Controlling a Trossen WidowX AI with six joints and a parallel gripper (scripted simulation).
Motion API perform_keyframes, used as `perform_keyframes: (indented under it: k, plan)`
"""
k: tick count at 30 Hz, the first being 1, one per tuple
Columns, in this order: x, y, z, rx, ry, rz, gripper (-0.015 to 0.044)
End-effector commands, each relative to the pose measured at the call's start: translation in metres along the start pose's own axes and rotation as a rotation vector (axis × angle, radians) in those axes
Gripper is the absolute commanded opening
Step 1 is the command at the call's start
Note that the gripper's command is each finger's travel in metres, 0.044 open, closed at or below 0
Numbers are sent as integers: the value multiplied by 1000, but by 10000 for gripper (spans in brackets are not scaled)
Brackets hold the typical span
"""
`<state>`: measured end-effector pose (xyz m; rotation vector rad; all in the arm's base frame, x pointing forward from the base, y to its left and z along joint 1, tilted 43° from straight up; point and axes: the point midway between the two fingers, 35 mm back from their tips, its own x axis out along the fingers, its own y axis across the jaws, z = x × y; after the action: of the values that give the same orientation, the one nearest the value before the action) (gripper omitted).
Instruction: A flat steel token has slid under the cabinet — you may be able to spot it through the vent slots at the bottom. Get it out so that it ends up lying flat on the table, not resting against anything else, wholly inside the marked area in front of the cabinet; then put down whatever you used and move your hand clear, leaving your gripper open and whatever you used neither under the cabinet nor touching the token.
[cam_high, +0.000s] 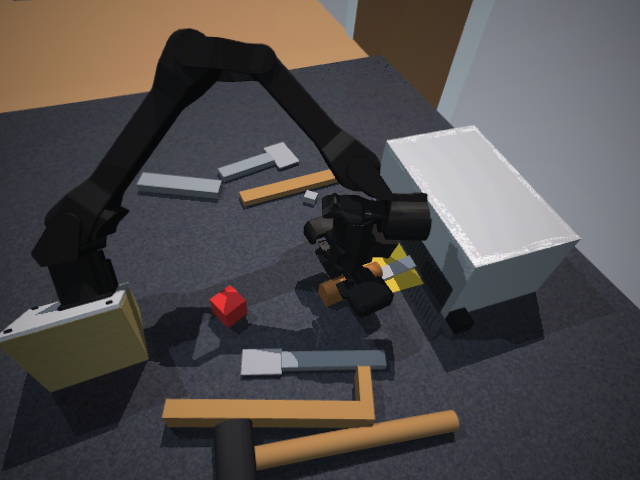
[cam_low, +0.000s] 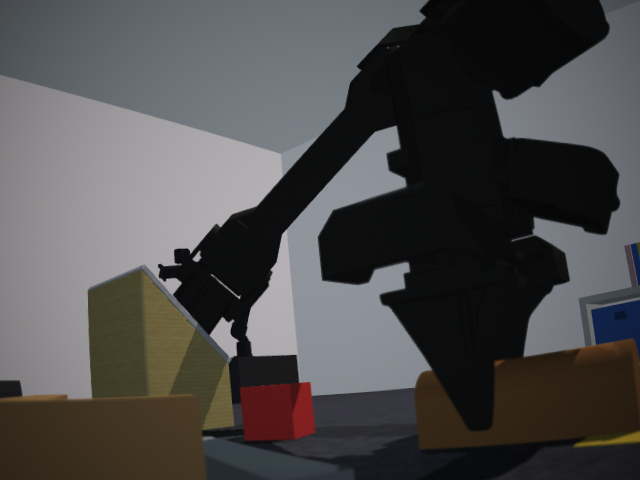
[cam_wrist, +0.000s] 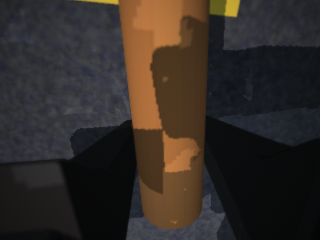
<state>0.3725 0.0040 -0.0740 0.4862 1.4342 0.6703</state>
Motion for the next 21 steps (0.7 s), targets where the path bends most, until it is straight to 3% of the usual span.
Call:
perform_keyframes:
  k: [1, 21]
  plan:
    - [1, 0, -7, 1, 4, 0, 0]
    - [1, -1, -28, 2, 5, 0, 0]
